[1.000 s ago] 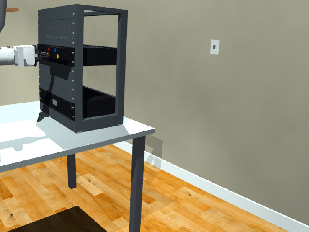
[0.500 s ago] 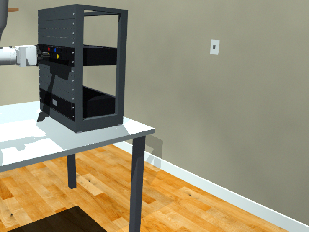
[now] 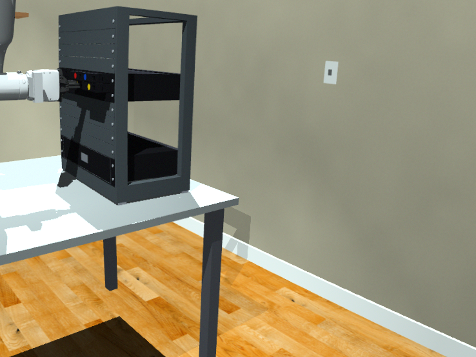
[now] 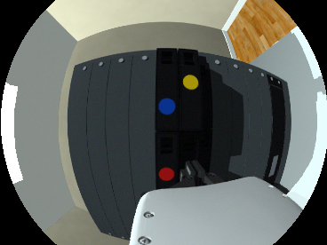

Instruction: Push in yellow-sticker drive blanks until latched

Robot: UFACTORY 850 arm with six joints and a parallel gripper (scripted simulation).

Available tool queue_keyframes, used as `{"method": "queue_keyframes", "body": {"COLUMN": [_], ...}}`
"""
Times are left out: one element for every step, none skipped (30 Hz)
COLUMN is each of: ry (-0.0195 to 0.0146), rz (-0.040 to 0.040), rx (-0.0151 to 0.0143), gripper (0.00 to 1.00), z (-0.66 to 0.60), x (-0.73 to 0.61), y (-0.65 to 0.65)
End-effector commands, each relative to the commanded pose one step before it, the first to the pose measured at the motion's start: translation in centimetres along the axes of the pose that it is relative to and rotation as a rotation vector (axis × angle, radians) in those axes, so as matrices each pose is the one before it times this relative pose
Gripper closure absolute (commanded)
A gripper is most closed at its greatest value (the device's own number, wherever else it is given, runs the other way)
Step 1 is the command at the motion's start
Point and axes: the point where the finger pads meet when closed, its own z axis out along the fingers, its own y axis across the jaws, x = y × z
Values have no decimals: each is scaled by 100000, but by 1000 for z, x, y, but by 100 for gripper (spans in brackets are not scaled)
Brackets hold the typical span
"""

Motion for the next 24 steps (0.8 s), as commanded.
{"method": "queue_keyframes", "body": {"ry": [-4,0,0,0,0,0,0,0,0,0,0,0,0,0,0,0,0,0,0,0,0,0,0,0], "rz": [63,0,0,0,0,0,0,0,0,0,0,0,0,0,0,0,0,0,0,0,0,0,0,0], "rx": [144,0,0,0,0,0,0,0,0,0,0,0,0,0,0,0,0,0,0,0,0,0,0,0], "gripper": [100,100,100,100,100,100,100,100,100,100,100,100,100,100,100,100,100,100,100,100,100,100,100,100], "z": [122,0,0,0,0,7,39,84,129,0,0,159,169,158,127,84,38,6,0,0,0,0,0,0], "x": [-20,0,0,0,0,0,0,0,0,0,0,0,-1,-1,-1,0,0,0,0,0,0,0,0,0], "y": [-61,0,0,0,0,0,0,0,0,0,0,0,0,0,0,0,0,0,0,0,0,0,0,0]}}
